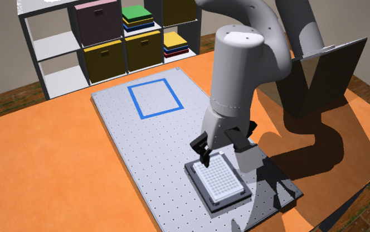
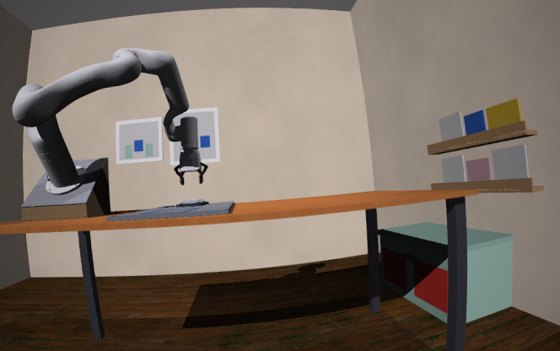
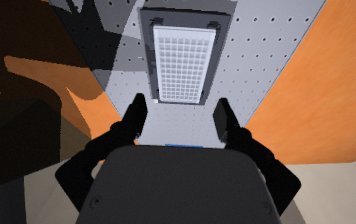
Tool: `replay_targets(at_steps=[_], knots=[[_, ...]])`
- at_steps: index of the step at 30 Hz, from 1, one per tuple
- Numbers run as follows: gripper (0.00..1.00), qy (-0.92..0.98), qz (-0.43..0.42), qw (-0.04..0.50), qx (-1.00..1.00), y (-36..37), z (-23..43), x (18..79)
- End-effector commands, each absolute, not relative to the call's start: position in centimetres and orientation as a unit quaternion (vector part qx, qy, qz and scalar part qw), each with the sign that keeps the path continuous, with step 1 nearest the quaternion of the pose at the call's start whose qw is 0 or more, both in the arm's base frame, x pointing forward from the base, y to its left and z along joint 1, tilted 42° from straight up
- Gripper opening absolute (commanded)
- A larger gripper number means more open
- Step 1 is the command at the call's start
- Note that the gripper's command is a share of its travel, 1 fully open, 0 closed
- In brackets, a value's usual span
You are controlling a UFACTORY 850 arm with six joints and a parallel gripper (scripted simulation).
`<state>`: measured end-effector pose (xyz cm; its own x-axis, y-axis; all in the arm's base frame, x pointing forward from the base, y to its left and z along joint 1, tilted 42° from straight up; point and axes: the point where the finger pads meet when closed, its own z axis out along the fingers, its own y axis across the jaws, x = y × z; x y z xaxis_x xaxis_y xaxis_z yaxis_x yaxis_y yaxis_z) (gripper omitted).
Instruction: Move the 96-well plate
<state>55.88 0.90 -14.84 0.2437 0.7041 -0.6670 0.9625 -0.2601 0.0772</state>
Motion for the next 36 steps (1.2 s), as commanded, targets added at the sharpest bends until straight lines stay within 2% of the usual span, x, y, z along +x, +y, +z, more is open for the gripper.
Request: replay_targets(at_steps=[1,36], knots=[[1.0,0.556,-0.261,0.247,0.75,1.0,-14.8,56.0],[1.0,0.556,-0.261,0.247,0.75,-1.9,-18.0,55.5]])
